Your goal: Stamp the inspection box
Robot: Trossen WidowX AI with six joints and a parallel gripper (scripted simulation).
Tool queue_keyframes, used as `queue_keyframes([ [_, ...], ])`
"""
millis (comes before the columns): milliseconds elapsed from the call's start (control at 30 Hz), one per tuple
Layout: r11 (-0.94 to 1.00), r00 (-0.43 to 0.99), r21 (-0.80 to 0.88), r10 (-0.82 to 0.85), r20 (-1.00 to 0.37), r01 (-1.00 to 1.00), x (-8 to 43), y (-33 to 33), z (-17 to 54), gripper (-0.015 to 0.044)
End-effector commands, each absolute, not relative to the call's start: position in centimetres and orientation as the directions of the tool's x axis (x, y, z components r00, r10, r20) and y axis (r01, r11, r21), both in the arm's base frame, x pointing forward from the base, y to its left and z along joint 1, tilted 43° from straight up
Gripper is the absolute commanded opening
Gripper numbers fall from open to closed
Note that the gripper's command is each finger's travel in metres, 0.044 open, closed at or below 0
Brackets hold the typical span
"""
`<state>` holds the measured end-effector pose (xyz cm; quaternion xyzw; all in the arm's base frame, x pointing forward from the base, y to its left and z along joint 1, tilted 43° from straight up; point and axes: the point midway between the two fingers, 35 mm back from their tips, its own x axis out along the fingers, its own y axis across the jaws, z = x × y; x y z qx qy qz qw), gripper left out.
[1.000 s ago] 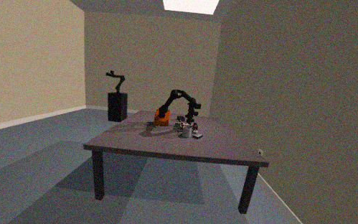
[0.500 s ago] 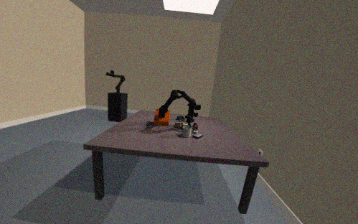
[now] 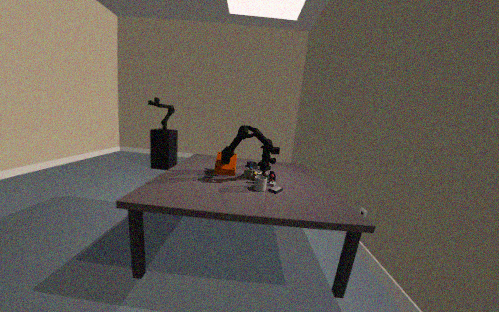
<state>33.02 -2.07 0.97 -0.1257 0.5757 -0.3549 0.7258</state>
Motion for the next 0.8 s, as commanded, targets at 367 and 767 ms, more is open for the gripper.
queue_keyframes([
  [367,0.712,0.081,-0.595,-0.663,-0.744,0.373,32.86,-2.47,0.64,0.0000],
  [767,0.712,0.081,-0.595,-0.663,-0.744,0.373,32.88,-2.63,0.47,0.0000],
])
